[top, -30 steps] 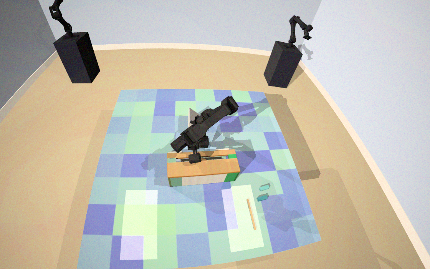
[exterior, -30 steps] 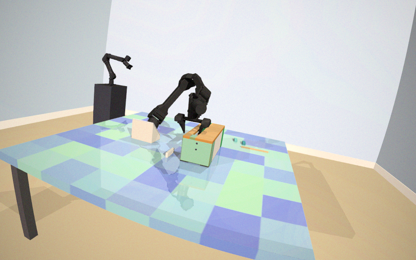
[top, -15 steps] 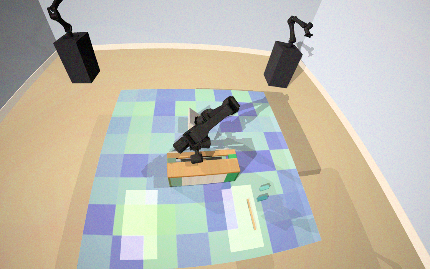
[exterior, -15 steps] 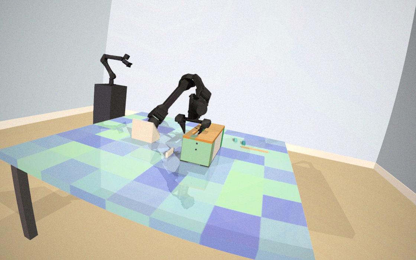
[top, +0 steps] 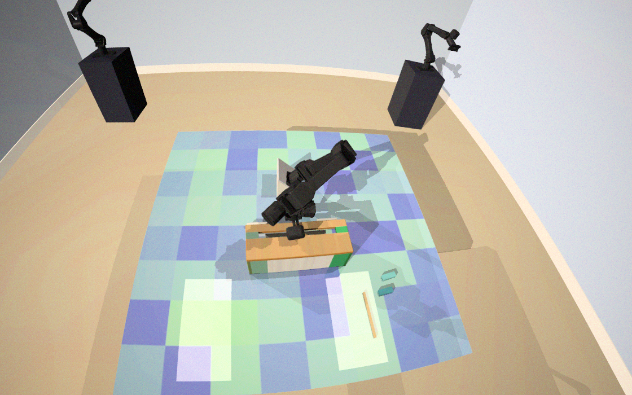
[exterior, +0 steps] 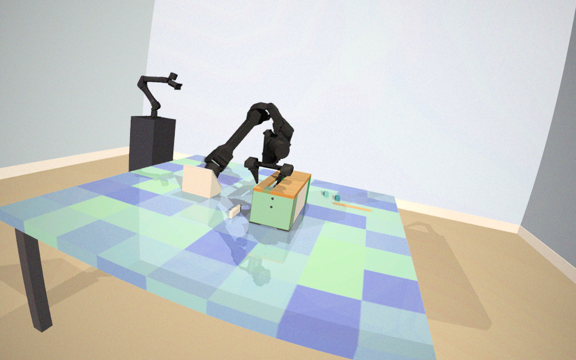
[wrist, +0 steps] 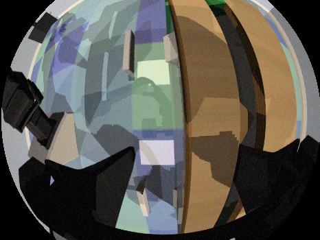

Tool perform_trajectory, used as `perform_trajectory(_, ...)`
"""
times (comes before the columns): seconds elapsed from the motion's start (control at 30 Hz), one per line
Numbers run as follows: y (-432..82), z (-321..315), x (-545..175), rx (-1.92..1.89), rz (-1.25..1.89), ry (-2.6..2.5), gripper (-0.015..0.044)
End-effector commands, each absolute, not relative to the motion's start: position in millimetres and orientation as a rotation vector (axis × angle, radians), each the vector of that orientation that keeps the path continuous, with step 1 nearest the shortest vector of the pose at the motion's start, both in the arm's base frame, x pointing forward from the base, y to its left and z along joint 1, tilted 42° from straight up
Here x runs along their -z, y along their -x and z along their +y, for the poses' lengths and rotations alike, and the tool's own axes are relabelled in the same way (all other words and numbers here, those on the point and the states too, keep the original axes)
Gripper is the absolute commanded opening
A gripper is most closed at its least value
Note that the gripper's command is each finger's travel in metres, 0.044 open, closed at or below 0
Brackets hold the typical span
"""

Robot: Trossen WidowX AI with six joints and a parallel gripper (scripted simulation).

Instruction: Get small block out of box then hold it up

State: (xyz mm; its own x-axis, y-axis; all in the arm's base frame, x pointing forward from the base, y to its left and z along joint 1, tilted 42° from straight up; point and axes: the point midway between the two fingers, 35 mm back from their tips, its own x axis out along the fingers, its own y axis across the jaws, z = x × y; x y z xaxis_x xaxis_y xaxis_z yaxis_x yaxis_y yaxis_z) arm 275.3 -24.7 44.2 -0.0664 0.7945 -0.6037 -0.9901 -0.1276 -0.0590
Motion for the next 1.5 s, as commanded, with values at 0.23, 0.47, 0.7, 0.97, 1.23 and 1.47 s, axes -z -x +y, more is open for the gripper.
perform_trajectory(0.23,-277.6,-31.1,-38.3,-1.609,0.432,0.586,0.04)
perform_trajectory(0.47,-276.7,-25.7,-43.1,-1.61,0.432,0.585,0.04)
perform_trajectory(0.7,-275.8,-20.5,-47.7,-1.61,0.432,0.585,0.04)
perform_trajectory(0.97,-274.8,-14.5,-53.0,-1.61,0.431,0.584,0.04)
perform_trajectory(1.23,-274.1,-10.0,-57.1,-1.61,0.431,0.584,0.04)
perform_trajectory(1.47,-275.3,-17.4,-50.5,-1.61,0.432,0.585,0.04)
